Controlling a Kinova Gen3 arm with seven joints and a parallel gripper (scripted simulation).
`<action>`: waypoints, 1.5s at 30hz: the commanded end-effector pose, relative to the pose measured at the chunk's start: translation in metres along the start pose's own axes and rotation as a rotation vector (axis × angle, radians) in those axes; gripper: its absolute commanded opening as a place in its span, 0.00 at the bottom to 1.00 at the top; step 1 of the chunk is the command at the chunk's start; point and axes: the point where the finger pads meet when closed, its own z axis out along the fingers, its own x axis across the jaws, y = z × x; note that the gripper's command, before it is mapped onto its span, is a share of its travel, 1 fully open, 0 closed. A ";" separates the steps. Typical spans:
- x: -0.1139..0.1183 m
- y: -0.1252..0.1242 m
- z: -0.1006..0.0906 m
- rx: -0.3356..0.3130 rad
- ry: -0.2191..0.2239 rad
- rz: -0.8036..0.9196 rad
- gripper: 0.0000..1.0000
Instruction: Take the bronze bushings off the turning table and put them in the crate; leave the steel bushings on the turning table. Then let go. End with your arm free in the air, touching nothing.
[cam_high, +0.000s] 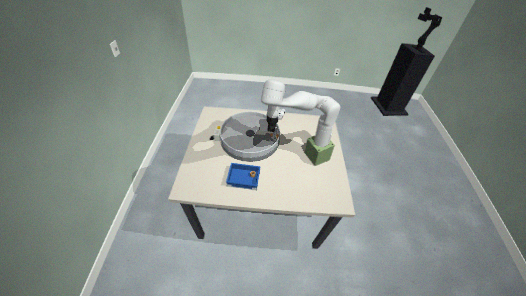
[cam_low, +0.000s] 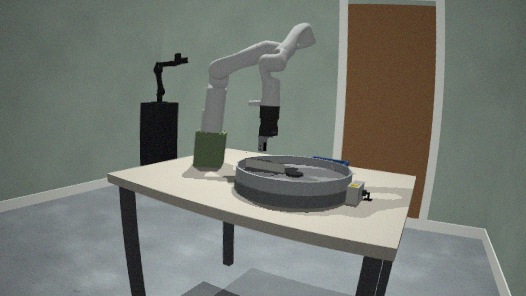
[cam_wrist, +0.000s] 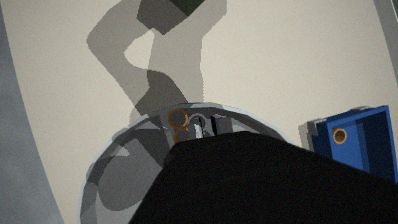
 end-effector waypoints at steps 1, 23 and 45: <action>0.000 0.000 0.000 -0.001 0.000 0.001 0.40; -0.001 0.000 0.020 -0.001 0.000 0.005 0.40; -0.001 0.000 0.026 -0.001 0.000 0.005 0.40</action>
